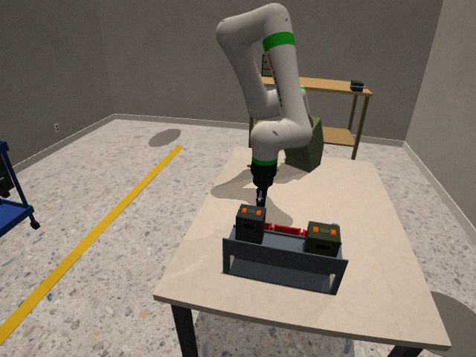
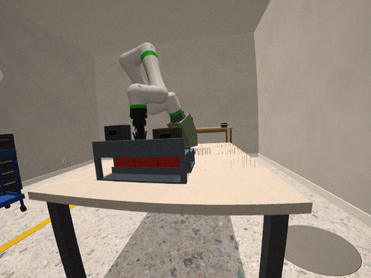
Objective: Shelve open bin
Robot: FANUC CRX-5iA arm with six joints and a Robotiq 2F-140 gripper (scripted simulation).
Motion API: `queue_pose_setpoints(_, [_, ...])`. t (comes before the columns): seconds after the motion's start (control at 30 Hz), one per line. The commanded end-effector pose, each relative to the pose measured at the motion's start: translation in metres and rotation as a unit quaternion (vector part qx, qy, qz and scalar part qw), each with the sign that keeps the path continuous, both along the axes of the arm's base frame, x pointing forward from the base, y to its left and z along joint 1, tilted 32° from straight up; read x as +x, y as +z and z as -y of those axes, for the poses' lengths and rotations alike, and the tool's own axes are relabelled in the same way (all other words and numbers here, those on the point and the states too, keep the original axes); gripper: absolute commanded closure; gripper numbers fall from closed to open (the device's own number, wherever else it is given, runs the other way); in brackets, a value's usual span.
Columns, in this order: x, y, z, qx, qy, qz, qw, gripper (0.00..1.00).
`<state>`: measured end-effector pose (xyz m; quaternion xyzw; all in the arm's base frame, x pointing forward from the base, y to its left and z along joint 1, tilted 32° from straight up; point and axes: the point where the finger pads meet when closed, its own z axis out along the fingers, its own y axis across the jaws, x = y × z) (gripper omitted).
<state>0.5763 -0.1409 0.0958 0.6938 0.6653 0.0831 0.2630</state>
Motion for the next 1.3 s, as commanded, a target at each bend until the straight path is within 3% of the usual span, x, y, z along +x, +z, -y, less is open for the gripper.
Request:
queue_pose_setpoints(0.0, [0.0009,0.0006,-0.0001,0.0,0.0,0.0,1.0,1.0])
queue_pose_setpoints(1.27, [0.004,0.0023,-0.0002,0.0,0.0,0.0,1.0,1.0])
